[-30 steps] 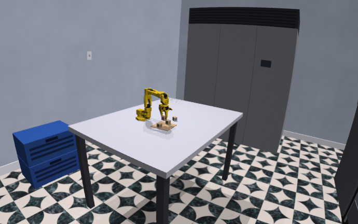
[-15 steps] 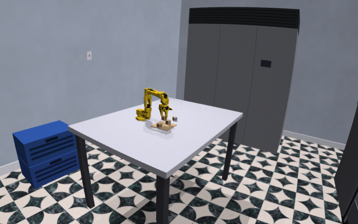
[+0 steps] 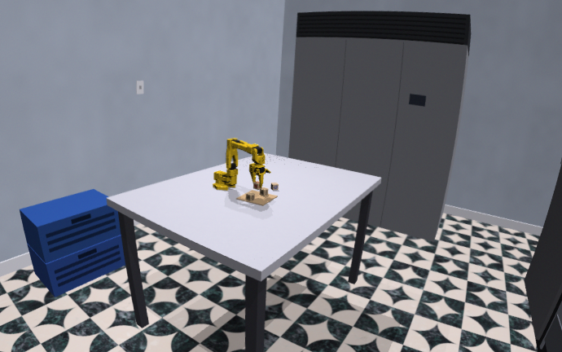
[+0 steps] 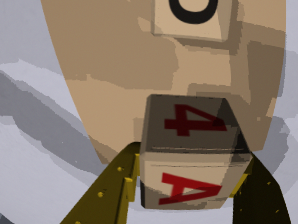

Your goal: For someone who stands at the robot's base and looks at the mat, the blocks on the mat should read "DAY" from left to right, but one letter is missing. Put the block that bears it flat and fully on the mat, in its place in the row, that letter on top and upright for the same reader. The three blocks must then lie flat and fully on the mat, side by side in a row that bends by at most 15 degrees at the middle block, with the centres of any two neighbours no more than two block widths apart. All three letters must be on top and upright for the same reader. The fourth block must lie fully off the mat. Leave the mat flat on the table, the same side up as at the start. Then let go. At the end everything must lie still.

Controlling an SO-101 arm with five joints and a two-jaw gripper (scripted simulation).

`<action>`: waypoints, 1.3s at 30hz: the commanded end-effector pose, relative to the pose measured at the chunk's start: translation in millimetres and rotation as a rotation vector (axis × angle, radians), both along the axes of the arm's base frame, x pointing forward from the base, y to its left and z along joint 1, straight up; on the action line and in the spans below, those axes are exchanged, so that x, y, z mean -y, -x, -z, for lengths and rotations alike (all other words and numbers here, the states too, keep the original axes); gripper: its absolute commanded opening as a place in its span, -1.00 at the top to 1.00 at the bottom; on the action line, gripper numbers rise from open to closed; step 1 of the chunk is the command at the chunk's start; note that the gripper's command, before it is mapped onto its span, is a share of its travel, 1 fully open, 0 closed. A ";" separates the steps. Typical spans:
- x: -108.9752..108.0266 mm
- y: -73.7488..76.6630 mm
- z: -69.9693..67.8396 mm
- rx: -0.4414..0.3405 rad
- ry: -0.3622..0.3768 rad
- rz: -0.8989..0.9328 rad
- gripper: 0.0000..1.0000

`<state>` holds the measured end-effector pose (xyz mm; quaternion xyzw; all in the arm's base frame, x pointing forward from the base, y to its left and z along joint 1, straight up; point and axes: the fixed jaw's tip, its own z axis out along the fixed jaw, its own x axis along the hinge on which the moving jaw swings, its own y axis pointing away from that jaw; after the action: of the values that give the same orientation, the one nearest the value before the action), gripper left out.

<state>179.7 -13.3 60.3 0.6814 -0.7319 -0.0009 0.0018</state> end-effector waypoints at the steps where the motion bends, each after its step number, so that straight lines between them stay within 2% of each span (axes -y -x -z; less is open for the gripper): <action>1: 1.0 -5.5 -7.6 0.055 0.003 0.000 1.00; 15: 1.6 -5.6 -7.3 0.055 0.003 -0.001 1.00; 39: 1.8 -5.8 3.1 0.055 0.003 0.000 1.00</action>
<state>180.2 -14.3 52.2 0.6815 -0.7318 0.0013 -0.0002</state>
